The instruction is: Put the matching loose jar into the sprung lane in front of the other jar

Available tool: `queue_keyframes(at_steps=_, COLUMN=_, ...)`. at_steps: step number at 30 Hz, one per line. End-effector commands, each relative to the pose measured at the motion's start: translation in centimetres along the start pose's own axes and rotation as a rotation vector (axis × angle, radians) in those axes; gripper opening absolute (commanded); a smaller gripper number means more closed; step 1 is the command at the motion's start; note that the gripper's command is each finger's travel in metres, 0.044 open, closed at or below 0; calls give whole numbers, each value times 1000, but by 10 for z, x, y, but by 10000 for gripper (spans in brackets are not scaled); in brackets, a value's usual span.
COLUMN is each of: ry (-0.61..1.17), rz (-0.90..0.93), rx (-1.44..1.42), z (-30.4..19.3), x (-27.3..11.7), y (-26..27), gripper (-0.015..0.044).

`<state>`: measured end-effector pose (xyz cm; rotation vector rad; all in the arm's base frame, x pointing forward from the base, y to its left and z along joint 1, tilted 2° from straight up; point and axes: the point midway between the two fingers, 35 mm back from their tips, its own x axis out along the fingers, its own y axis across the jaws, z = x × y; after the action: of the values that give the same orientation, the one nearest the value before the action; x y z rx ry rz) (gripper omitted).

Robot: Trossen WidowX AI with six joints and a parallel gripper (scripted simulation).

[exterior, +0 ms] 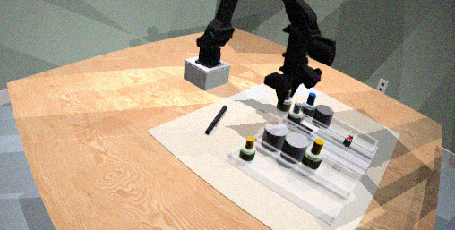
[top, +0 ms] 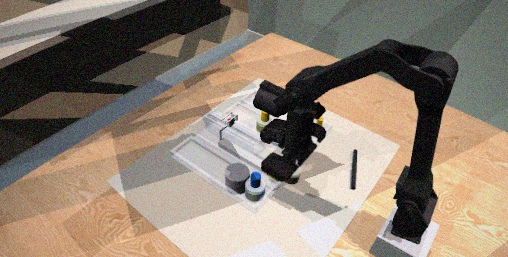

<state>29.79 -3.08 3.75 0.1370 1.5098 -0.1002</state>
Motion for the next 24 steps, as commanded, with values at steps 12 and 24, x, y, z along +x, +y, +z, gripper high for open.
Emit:
queue_keyframes(at_steps=12, ry=-2, rz=-2, rx=-6, z=7, x=0, y=0, gripper=0)
queue_keyframes(at_steps=24, ry=-2, rz=-2, rx=-6, z=12, x=0, y=0, gripper=0)
